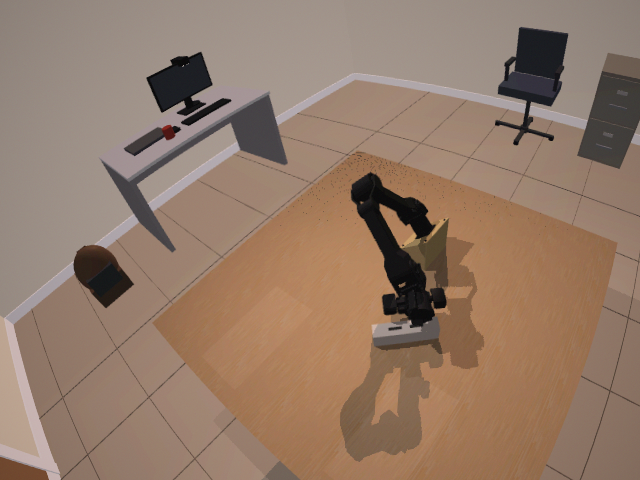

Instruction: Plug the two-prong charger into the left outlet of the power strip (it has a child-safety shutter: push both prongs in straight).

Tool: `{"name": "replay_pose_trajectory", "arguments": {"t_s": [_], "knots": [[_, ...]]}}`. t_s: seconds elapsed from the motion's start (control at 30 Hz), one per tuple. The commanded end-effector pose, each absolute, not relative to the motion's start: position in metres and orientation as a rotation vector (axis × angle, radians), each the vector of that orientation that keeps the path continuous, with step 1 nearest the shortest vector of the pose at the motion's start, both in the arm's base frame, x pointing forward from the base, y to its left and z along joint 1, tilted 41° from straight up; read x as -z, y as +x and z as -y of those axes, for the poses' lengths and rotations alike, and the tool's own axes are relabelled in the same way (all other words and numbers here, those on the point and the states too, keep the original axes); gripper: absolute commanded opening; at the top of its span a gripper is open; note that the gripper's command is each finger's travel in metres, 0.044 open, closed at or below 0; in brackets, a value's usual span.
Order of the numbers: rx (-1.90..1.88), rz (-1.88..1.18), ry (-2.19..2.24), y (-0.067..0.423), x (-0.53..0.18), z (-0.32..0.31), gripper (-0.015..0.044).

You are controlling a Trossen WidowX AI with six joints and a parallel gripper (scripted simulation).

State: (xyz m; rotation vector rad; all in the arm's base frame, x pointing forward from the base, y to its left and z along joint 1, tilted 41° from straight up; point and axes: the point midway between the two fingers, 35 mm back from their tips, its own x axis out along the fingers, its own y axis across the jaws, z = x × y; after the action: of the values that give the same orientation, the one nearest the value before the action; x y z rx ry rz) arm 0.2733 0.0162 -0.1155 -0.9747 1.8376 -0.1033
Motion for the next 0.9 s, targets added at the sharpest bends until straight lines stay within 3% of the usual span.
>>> {"name": "replay_pose_trajectory", "arguments": {"t_s": [0.0,0.87], "knots": [[0.101,-1.838,-0.971,0.2745,0.1158,-0.0173,0.0],[0.101,-1.838,-0.971,0.2764,0.1164,-0.0181,0.0]]}}
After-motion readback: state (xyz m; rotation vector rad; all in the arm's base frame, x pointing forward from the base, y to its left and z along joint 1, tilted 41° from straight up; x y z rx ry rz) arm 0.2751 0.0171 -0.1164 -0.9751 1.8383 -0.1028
